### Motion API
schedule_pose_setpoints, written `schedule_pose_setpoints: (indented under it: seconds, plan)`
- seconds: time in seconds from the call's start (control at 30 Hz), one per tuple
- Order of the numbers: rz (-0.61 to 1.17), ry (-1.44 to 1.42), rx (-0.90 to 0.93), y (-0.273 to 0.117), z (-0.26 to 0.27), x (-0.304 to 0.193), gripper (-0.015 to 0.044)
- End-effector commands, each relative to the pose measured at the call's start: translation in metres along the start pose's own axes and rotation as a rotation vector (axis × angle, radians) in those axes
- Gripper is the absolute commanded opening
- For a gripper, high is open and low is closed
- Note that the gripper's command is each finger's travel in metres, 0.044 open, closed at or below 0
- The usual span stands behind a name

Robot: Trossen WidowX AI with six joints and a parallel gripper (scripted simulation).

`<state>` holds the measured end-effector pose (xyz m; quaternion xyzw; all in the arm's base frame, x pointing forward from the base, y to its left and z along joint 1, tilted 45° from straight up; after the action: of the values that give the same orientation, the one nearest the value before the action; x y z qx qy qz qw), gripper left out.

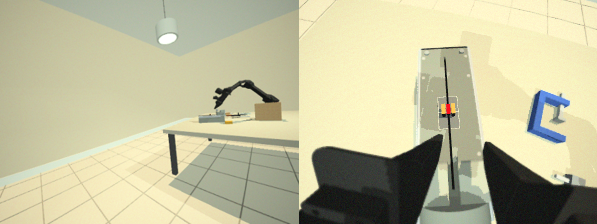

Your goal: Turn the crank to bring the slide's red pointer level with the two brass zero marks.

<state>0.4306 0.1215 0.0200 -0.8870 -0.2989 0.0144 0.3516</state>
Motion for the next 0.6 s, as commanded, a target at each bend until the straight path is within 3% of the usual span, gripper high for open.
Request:
schedule_pose_setpoints:
  seconds: [0.0, 0.2, 0.27, 0.57]
  plan:
    - [0.000, 0.000, -0.001, 0.0000, 0.0000, 0.0000, 0.0263]
    - [0.000, 0.000, -0.001, 0.0000, 0.0000, 0.0000, 0.0420]
    - [0.000, 0.000, -0.001, 0.0000, 0.0000, 0.0000, 0.0440]
    - [0.000, 0.000, -0.001, 0.0000, 0.0000, 0.0000, 0.0204]
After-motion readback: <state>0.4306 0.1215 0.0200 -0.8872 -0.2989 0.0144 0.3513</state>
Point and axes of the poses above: the point midway between the two fingers, 35 mm back from their tips, its own y axis out along the fingers, its own z axis across the jaws, x = y × z, the point moved 10 cm from there along -y, back along the fingers, and after that the axes turned 15 degrees about -y, right-handed, at the moved point
